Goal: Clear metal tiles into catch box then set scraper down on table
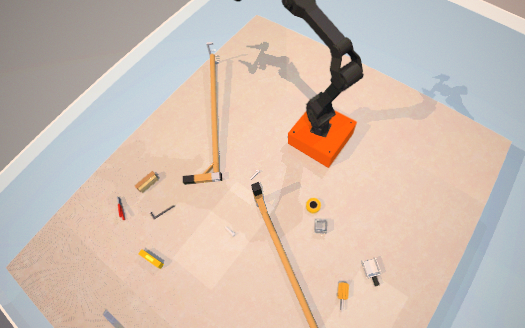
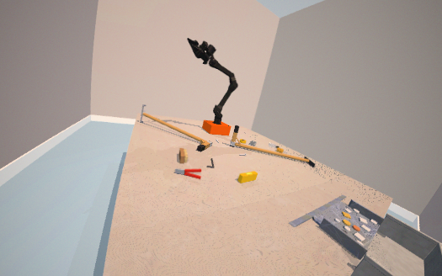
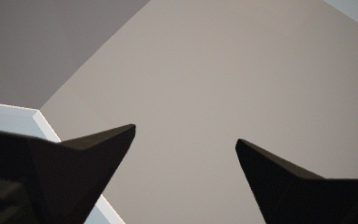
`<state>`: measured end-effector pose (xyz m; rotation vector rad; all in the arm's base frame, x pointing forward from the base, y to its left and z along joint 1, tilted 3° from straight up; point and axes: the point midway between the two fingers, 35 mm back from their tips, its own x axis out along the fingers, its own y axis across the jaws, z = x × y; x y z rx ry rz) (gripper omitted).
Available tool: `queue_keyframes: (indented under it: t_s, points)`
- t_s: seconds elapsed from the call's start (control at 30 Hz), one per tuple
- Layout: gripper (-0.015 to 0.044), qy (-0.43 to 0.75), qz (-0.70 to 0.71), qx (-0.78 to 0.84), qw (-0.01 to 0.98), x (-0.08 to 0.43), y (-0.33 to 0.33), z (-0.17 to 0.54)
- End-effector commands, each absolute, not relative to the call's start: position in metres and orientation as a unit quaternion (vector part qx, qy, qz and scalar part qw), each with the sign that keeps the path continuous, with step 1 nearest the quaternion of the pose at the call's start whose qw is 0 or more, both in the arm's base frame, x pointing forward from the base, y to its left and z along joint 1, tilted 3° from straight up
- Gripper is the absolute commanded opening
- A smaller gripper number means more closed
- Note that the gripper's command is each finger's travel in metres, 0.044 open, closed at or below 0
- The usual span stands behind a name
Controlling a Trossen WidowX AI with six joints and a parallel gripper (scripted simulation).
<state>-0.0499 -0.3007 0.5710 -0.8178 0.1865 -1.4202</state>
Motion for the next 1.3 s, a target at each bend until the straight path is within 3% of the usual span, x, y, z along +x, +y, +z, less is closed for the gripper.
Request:
queue_keyframes:
  t_s: [0.0, 0.6, 1.27]
  points:
    - [0.0440, 0.075, -0.656, -0.309, 0.685, -0.050, -0.295, 0.558]
    - [0.0440, 0.073, -0.740, -0.067, 0.665, -0.057, -0.268, 0.479]
    - [0.0440, 0.125, -0.802, 0.149, 0.565, -0.064, -0.201, 0.376]
